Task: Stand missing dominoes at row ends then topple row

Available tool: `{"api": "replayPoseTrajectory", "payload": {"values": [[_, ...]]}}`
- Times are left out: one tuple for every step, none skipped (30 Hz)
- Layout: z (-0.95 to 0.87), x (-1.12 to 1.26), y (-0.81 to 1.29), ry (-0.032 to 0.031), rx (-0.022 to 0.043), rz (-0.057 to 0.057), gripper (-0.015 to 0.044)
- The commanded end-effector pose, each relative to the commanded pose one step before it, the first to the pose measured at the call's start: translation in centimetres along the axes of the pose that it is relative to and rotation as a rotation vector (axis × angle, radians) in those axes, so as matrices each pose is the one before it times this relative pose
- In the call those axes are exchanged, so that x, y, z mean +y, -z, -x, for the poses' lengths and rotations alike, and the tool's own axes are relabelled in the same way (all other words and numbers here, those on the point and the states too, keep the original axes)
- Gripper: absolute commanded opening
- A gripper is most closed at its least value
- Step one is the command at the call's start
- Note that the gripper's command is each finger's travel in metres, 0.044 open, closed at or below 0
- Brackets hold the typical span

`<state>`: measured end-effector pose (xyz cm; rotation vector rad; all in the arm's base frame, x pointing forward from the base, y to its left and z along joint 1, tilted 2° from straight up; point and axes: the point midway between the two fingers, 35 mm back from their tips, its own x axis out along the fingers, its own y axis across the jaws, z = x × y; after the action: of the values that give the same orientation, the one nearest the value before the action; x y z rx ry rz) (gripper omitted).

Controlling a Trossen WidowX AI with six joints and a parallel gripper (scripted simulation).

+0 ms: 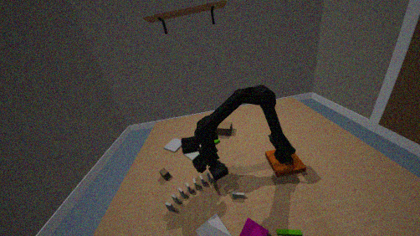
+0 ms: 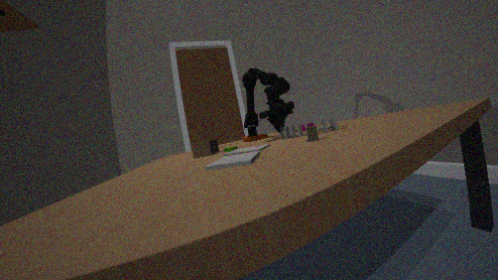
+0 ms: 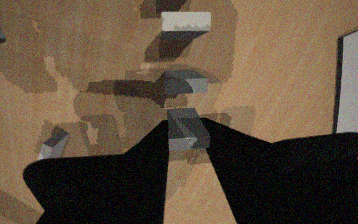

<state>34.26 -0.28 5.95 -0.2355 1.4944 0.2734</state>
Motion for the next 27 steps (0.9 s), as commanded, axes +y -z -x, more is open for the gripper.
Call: {"api": "replayPoseTrajectory", "payload": {"values": [[-0.732, 0.012, 0.187, 0.00458, 0.00003, -0.0029, 0.0107], [0.000, 0.000, 0.000, 0.00000, 0.00000, 0.0000, 0.0107], [0.000, 0.000, 0.000, 0.00000, 0.00000, 0.0000, 0.0107], [0.000, 0.000, 0.000, 0.00000, 0.00000, 0.0000, 0.0107], [0.000, 0.000, 0.000, 0.00000, 0.00000, 0.0000, 0.0107], [0.000, 0.000, 0.000, 0.00000, 0.00000, 0.0000, 0.0107], [0.000, 0.000, 0.000, 0.00000, 0.00000, 0.0000, 0.0107], [0.000, 0.000, 0.000, 0.00000, 0.00000, 0.0000, 0.0107], [0.000, 0.000, 0.000, 0.00000, 0.00000, 0.0000, 0.0107], [0.000, 0.000, 0.000, 0.00000, 0.00000, 0.0000, 0.0107], [0.000, 0.000, 0.000, 0.00000, 0.00000, 0.0000, 0.0133], [0.000, 0.000, 0.000, 0.00000, 0.00000, 0.0000, 0.0160], [0.000, 0.000, 0.000, 0.00000, 0.00000, 0.0000, 0.0186], [0.000, 0.000, 0.000, 0.00000, 0.00000, 0.0000, 0.0212], [0.000, 0.000, 0.000, 0.00000, 0.00000, 0.0000, 0.0238], [0.000, 0.000, 0.000, 0.00000, 0.00000, 0.0000, 0.0265], [0.000, 0.000, 0.000, 0.00000, 0.00000, 0.0000, 0.0291], [0.000, 0.000, 0.000, 0.00000, 0.00000, 0.0000, 0.0317], [0.000, 0.000, 0.000, 0.00000, 0.00000, 0.0000, 0.0343], [0.000, 0.000, 0.000, 0.00000, 0.00000, 0.0000, 0.0370], [0.000, 0.000, 0.000, 0.00000, 0.00000, 0.0000, 0.0396], [0.000, 0.000, 0.000, 0.00000, 0.00000, 0.0000, 0.0422], [0.000, 0.000, 0.000, 0.00000, 0.00000, 0.0000, 0.0440], [0.000, 0.000, 0.000, 0.00000, 0.00000, 0.0000, 0.0440], [0.000, 0.000, 0.000, 0.00000, 0.00000, 0.0000, 0.0440], [0.231, -0.020, -0.055, -0.00005, -0.00006, 0.0001, 0.0440], [0.697, -0.054, -0.155, -0.00016, -0.00016, 0.0002, 0.0440]]}}
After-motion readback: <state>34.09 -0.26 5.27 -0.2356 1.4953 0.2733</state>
